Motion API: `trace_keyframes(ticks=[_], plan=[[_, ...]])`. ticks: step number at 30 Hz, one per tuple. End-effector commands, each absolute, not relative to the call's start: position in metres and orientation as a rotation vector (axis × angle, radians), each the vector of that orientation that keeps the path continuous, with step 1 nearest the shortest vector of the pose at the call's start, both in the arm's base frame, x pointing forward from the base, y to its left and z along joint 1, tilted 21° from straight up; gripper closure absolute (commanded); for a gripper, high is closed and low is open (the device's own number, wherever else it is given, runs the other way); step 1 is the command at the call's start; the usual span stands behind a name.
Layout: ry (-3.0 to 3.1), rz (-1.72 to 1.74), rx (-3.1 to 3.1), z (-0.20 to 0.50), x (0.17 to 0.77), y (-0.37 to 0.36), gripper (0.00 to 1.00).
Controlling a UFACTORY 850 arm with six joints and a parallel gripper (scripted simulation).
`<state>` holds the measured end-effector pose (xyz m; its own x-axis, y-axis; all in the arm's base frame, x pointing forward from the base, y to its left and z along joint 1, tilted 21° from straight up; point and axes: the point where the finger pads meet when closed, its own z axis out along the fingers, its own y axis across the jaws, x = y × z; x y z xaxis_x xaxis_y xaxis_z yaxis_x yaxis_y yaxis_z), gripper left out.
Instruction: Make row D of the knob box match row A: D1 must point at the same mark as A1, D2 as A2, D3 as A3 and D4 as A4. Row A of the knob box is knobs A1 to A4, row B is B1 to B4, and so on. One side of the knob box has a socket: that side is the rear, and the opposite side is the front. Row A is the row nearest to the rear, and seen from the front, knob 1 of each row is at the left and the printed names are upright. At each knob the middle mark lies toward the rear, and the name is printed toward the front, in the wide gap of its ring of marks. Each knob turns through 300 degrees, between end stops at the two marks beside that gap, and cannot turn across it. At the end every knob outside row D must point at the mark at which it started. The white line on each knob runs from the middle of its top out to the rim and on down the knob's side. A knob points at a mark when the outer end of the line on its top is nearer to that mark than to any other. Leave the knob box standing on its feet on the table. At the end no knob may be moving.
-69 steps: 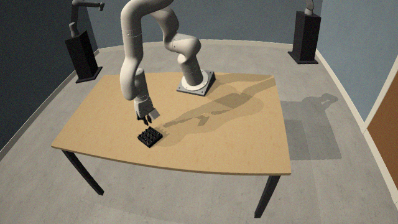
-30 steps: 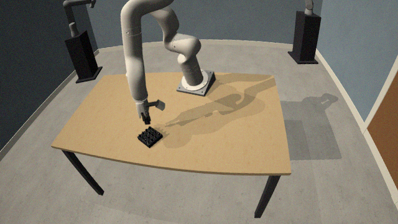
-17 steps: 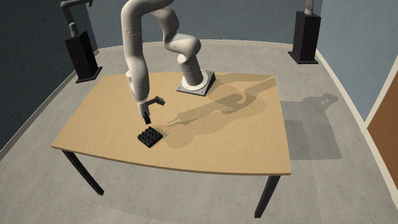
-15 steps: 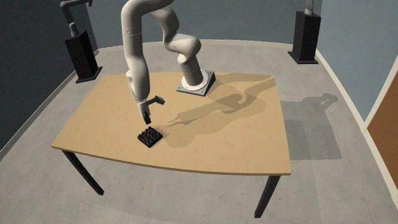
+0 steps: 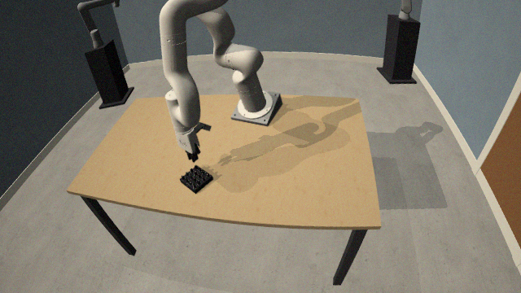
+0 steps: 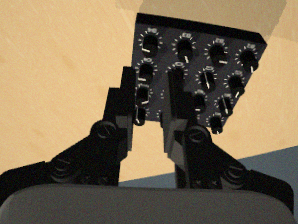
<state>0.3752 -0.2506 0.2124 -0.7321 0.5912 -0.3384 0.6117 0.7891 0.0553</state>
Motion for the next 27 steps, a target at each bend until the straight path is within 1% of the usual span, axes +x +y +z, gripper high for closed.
trace_keyframes(ticks=[1,4,5,19,21,27], plan=[[2.696,-0.094,0.704,0.2140,0.3753,-0.2507,0.81],[2.707,-0.102,0.664,0.2143,0.3752,-0.2507,0.81],[2.736,-0.123,0.548,0.2149,0.3751,-0.2506,0.81],[2.809,-0.219,0.005,0.2176,0.3742,-0.2501,0.81],[2.809,-0.219,0.005,0.2176,0.3742,-0.2501,0.81],[2.809,-0.267,-0.285,0.2191,0.3737,-0.2498,0.81]])
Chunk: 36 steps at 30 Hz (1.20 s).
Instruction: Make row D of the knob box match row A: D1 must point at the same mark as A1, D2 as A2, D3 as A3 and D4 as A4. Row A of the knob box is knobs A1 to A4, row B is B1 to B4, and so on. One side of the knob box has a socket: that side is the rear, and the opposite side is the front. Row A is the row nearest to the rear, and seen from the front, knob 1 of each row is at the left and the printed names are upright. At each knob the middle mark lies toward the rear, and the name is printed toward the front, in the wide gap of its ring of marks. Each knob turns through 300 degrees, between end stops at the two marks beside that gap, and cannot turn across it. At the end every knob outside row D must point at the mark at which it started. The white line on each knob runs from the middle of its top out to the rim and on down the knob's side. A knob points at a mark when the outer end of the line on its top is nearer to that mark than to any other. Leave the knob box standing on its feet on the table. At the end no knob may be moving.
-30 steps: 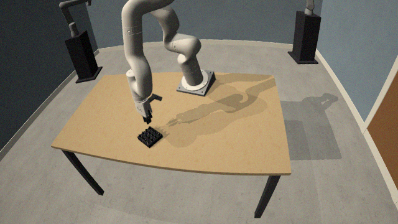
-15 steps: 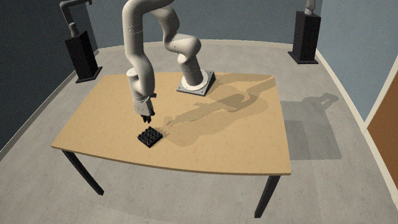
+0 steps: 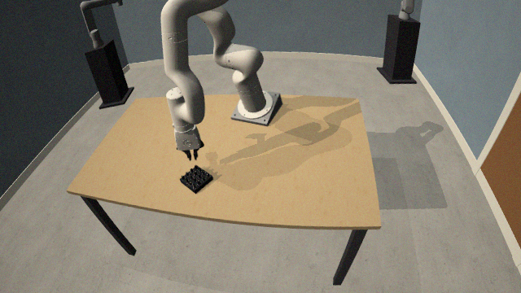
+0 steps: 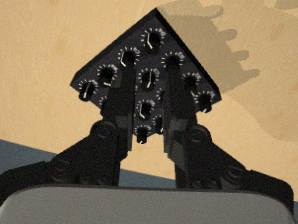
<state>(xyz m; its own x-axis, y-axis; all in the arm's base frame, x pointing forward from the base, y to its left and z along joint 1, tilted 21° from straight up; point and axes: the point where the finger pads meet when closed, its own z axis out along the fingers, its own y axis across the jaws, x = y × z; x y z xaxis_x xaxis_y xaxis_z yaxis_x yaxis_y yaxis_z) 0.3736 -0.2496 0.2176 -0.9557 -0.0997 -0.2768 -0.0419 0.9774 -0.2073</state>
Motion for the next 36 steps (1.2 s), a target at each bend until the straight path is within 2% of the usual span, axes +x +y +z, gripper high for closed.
trace_keyframes(ticks=[1,9,36], plan=[[2.807,-0.274,-0.326,0.2193,0.3736,-0.2498,0.81],[2.774,-0.321,-0.628,0.2208,0.3730,-0.2496,0.81],[2.762,-0.331,-0.694,0.2211,0.3729,-0.2495,0.81]])
